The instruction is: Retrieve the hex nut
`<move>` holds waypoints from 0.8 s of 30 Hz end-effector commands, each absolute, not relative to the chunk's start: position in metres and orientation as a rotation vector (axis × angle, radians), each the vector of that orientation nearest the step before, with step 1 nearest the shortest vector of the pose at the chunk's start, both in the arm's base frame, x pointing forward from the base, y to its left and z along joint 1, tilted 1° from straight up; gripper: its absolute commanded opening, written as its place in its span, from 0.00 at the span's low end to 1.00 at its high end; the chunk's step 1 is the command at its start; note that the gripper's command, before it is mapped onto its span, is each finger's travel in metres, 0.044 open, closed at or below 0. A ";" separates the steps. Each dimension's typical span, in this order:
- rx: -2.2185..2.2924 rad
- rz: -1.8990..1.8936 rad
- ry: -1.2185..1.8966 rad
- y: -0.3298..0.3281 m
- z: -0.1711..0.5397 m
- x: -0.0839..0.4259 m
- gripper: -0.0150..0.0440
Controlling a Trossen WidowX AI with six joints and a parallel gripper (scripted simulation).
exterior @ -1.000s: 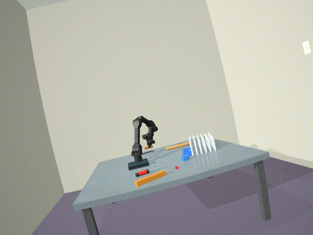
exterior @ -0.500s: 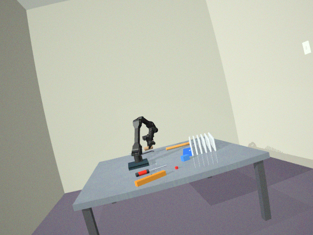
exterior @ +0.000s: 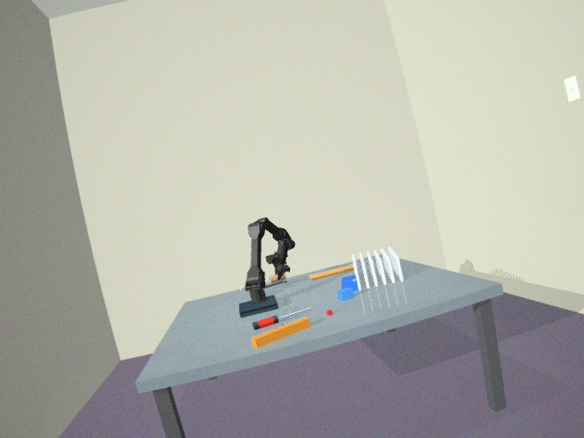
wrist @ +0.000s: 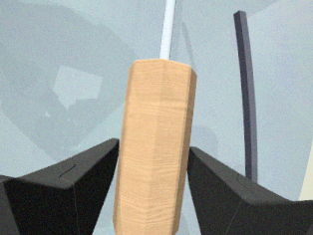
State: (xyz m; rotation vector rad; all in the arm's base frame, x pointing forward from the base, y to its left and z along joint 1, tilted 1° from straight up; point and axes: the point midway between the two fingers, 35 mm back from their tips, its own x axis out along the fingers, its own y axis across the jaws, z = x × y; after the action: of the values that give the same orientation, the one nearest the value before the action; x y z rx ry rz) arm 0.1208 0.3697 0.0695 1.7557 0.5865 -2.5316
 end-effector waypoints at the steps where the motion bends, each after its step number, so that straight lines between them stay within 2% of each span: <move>1: 1.743 -2.539 0.588 0.369 0.065 0.119 0.25; 24: 1.743 -2.539 0.587 0.366 0.048 0.117 0.25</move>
State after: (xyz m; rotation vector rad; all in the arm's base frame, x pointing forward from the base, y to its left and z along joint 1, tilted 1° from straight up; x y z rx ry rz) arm 0.1194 0.3672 0.0514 1.7553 0.5866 -2.5314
